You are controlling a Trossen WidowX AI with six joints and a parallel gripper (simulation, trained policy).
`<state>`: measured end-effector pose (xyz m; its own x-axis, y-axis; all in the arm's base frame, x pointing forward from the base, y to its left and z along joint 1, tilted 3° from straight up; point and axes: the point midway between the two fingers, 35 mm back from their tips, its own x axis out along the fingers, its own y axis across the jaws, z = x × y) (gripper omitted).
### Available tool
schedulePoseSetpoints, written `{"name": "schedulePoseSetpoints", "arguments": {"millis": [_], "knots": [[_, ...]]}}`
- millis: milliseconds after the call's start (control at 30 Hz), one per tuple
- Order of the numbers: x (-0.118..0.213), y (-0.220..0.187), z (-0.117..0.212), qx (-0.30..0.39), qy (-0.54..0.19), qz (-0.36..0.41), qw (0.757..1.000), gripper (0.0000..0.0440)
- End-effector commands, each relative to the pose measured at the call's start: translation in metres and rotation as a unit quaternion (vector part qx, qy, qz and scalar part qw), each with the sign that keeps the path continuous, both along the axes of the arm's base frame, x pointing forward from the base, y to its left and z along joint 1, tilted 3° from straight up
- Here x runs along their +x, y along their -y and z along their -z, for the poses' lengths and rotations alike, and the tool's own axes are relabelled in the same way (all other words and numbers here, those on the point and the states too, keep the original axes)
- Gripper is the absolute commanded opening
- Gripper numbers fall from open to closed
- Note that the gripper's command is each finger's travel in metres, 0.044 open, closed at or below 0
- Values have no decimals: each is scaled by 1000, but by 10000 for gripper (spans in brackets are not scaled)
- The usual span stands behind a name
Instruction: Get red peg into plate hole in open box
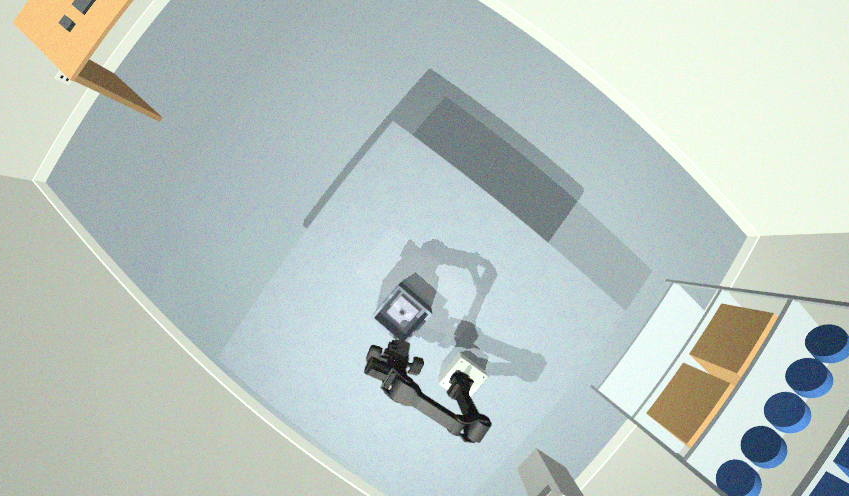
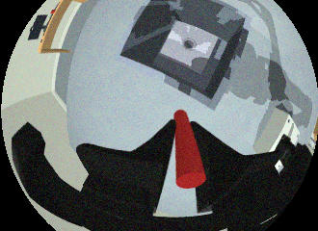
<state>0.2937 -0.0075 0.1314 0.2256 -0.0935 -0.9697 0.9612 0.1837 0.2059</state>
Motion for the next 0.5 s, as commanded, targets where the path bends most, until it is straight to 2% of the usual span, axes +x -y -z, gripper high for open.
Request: {"name": "schedulePoseSetpoints", "arguments": {"millis": [0, 467], "knots": [[2, 11, 0, -6, -5, 3, 1000, 0], [8, 49, 8, -6, -27, 10, 1000, 0]]}}
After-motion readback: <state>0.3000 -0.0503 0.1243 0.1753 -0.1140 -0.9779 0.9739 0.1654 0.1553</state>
